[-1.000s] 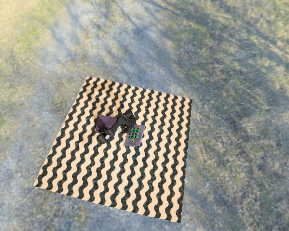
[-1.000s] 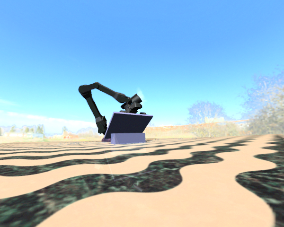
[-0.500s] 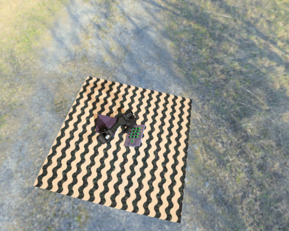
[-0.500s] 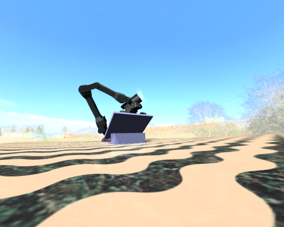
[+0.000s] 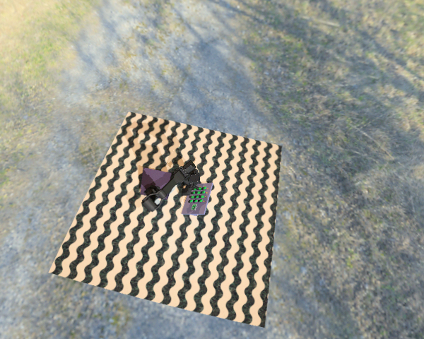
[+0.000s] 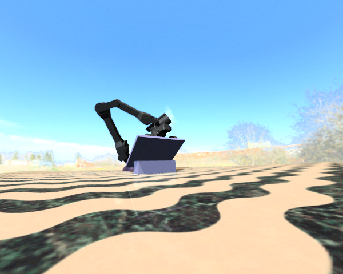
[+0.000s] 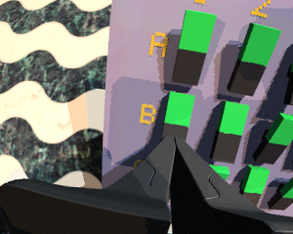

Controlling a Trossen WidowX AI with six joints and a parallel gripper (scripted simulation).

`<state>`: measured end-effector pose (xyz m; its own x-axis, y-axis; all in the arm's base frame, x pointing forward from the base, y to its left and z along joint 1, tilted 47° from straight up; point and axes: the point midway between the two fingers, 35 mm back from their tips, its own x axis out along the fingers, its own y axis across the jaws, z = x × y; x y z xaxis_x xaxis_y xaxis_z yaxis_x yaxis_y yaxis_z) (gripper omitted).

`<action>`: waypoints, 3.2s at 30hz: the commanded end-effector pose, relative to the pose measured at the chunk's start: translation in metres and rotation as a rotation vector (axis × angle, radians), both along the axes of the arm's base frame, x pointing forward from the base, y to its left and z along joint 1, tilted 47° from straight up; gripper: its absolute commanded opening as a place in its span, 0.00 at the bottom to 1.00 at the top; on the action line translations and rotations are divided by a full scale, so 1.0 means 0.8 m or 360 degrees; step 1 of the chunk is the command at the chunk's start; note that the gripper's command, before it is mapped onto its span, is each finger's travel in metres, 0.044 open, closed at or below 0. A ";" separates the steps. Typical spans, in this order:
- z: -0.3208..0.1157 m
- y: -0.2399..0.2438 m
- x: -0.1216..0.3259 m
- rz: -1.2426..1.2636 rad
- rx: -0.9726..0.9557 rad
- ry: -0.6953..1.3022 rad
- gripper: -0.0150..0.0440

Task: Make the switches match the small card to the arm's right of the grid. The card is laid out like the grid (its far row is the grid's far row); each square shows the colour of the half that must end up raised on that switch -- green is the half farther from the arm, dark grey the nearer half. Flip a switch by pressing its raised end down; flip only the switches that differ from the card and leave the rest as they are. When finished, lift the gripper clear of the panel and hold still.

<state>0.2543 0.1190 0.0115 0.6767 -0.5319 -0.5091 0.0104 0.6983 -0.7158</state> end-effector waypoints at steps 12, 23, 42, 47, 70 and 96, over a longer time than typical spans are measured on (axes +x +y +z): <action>-0.001 -0.002 0.002 0.0004 -0.0009 -0.0005 0.25; -0.002 -0.003 0.003 0.0004 -0.0009 -0.0006 0.25; 0.042 0.041 -0.049 -0.0026 -0.0006 0.0030 0.25; 0.095 0.007 -0.036 -0.0024 -0.0006 0.0037 0.25; 0.106 -0.058 0.006 -0.0056 -0.0018 0.0054 0.25; 0.097 -0.067 0.017 -0.0056 -0.0017 0.0054 0.25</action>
<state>0.2682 0.0645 0.0900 0.6405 -0.5640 -0.5212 0.0164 0.6886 -0.7250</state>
